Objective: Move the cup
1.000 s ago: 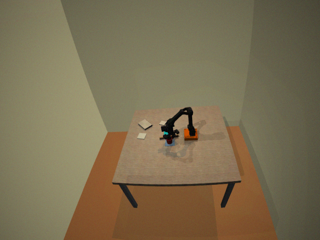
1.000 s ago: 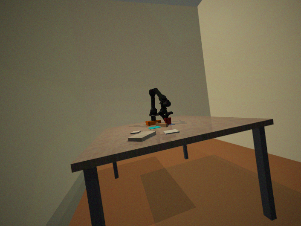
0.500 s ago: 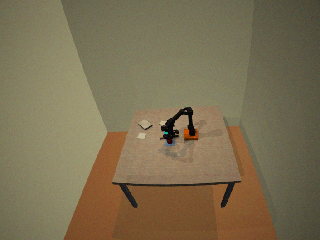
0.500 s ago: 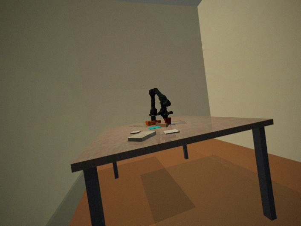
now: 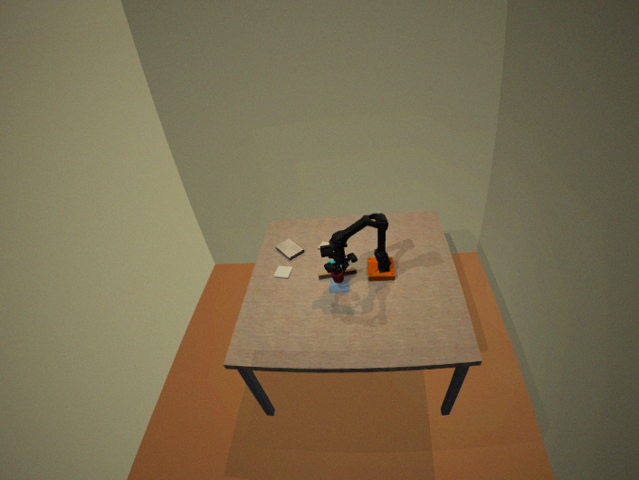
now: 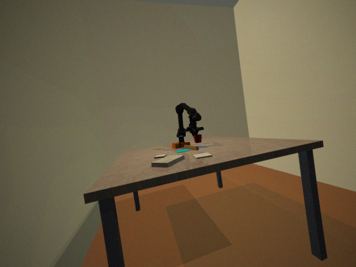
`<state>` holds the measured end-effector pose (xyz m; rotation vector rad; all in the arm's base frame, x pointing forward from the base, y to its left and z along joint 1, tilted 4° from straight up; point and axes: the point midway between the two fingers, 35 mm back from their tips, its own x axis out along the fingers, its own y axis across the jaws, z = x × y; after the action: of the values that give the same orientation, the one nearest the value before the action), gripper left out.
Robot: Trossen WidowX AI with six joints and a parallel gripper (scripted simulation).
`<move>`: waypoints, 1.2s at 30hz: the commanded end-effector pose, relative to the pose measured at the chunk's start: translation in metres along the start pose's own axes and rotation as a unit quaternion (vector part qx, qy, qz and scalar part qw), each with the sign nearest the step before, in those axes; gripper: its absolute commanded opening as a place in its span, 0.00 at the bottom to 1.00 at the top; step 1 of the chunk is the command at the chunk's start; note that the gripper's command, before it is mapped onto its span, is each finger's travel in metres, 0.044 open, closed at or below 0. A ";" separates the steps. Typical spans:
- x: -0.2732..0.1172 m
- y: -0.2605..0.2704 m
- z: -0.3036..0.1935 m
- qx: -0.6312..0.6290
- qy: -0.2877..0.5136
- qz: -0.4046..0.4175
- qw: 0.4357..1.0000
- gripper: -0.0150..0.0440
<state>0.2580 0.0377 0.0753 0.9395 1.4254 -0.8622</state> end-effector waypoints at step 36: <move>-0.013 -0.008 0.022 -0.001 -0.001 0.003 1.000 0.25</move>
<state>0.2598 0.0183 0.0867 0.9436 1.4186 -0.8593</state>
